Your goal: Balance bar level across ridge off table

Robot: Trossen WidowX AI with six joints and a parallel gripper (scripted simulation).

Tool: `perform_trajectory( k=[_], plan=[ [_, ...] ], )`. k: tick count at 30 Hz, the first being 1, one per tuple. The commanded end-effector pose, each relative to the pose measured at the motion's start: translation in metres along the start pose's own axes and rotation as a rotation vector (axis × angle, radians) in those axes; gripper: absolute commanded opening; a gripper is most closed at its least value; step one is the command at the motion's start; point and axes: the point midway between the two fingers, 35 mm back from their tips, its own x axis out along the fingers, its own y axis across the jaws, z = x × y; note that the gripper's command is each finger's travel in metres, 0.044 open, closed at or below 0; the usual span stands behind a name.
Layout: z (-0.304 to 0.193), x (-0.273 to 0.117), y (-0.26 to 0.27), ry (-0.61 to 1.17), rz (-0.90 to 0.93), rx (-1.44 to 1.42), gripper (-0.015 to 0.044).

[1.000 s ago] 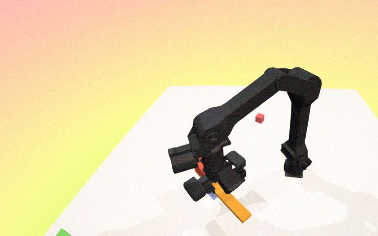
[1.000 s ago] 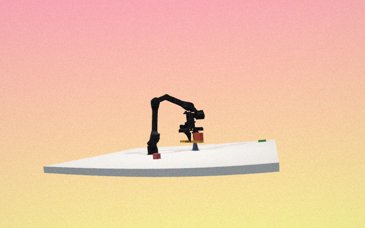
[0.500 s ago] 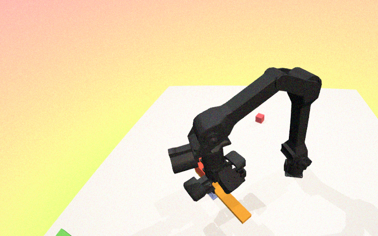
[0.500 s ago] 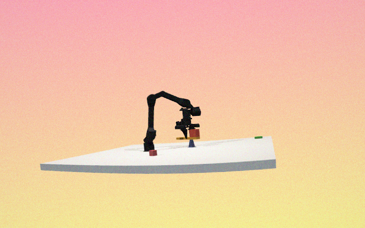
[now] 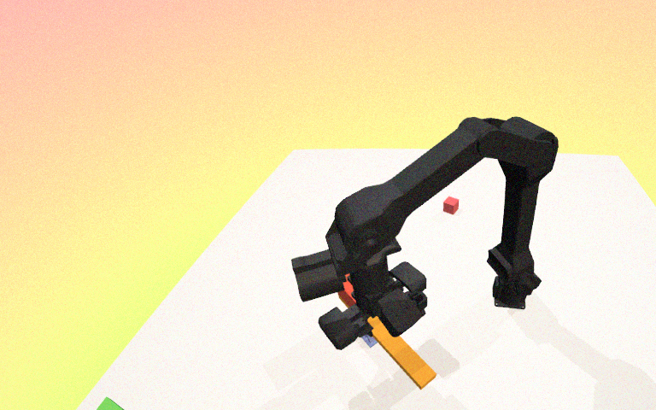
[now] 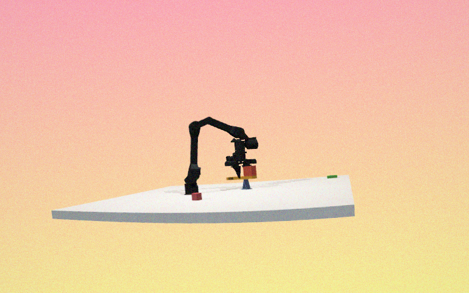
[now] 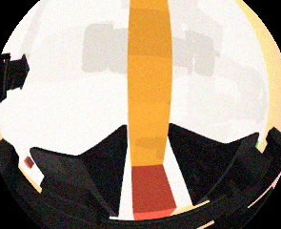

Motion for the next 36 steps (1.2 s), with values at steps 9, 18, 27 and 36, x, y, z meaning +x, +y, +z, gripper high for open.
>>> perform_trajectory(
  k=[9,18,27,36],
  plan=[
    [0.000,0.000,0.000,0.000,0.000,0.000,0.0185],
    [0.000,0.000,0.000,0.000,0.000,0.000,0.0421],
    [-0.002,-0.056,-0.005,0.000,-0.001,0.000,0.0440],
    [0.000,-0.100,0.000,0.000,0.000,0.000,0.0440]
  ],
)
